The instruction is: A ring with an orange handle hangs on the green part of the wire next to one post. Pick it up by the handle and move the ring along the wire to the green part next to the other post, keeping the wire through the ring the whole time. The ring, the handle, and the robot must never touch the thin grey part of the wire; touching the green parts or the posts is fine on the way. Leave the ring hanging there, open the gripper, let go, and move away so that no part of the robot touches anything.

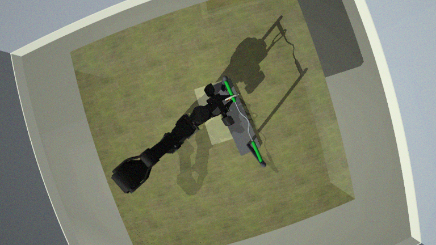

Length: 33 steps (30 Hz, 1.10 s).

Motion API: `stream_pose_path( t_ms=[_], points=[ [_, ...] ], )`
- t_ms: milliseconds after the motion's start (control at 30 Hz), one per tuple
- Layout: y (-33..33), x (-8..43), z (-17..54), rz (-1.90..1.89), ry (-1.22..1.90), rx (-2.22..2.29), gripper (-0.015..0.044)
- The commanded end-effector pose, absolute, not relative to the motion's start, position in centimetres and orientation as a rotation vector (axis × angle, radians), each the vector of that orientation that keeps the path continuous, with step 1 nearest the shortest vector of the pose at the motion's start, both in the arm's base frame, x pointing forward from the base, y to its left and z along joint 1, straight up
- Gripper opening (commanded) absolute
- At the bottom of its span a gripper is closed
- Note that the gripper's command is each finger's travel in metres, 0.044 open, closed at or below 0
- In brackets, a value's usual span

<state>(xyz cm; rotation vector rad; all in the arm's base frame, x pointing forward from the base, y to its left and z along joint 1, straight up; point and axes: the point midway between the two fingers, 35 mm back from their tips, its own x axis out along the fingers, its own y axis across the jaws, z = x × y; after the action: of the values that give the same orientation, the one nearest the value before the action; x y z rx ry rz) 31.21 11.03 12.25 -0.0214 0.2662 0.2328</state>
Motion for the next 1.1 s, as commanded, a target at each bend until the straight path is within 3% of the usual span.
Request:
stream_pose_path(
  t_ms=[0,1067],
  points=[
    [11.0,31.1,12.3,0.232,0.266,-0.021,0.0160],
    [9.8,26.5,13.6,0.226,0.269,-0.016,0.0160]
  ],
)
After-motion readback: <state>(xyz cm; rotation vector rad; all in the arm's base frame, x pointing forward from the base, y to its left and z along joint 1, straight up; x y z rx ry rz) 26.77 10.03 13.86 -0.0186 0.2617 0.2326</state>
